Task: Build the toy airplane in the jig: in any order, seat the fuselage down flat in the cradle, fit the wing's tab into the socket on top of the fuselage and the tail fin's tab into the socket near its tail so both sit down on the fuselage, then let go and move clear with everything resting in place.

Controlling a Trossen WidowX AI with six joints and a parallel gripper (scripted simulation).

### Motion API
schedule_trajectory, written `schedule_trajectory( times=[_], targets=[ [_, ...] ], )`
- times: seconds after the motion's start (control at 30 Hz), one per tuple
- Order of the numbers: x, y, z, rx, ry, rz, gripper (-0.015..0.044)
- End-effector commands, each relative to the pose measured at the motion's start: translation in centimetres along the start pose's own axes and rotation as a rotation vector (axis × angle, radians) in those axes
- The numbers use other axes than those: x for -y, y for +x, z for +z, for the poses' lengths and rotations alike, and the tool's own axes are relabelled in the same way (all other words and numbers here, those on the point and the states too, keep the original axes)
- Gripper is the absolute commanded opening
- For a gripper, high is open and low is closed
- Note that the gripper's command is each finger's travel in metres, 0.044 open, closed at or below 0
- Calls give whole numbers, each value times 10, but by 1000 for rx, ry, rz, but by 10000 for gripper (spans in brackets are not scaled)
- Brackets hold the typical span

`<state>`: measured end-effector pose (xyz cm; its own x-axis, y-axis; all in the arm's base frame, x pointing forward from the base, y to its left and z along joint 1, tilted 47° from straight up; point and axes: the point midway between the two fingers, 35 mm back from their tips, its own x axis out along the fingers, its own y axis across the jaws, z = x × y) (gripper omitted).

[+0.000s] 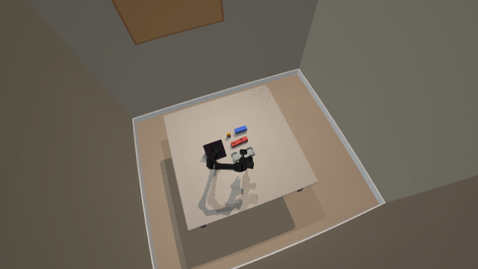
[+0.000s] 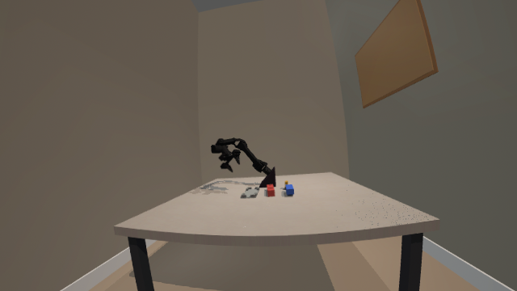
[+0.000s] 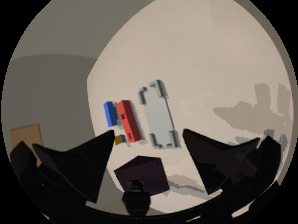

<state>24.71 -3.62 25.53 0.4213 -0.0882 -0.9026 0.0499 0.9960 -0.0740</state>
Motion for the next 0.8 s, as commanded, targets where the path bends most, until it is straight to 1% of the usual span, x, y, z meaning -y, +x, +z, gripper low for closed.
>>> schedule_trajectory(
  times=[0.0, 0.03, 0.07, 0.2, 0.33, 0.43, 0.53, 0.67, 0.77],
  targets=[
    [0, 0, 0, 0, 0, 0, 426],
    [-1, 2, 0, -6, -3, -1, 440],
    [-5, 8, 1, -25, -11, -6, 440],
    [-41, 53, 4, -155, -95, -65, 440],
    [-78, 97, -8, -273, -172, -176, 440],
    [-105, 129, -26, -340, -239, -299, 440],
    [-131, 157, -48, -363, -325, -438, 440],
    [-158, 184, -81, -325, -454, -618, 440],
    [-162, 188, -87, -312, -477, -646, 440]
  ],
)
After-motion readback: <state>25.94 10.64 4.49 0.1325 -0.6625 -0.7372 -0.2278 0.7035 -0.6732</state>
